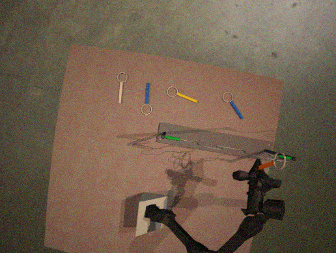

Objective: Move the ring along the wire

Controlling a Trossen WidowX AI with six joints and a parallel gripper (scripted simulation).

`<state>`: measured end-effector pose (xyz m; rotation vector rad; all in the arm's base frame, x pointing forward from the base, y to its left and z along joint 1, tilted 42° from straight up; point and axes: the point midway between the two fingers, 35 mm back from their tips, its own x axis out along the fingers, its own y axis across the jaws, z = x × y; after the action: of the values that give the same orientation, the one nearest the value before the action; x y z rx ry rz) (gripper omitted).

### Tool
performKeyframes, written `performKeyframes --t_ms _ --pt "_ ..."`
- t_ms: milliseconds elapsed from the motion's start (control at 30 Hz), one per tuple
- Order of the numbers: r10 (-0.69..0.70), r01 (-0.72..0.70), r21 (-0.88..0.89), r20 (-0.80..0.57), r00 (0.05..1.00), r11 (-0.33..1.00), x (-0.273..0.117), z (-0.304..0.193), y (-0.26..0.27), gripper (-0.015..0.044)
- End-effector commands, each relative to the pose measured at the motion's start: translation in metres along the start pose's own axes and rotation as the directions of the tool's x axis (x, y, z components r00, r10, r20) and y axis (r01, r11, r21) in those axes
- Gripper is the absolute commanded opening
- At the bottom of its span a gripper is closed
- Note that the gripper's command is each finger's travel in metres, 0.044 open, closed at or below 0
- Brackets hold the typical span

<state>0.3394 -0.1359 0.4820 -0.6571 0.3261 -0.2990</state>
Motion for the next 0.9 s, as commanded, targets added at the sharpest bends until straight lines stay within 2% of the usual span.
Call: performKeyframes --t_ms 0,867 --pt "-0.028 0.028 -0.055 0.001 1.000 0.998 0.001 -0.002 -0.002 -0.0150" --pt "-0.164 0.177 -0.337 0.065 0.984 0.925 0.001 0.001 -0.015 -0.0150"
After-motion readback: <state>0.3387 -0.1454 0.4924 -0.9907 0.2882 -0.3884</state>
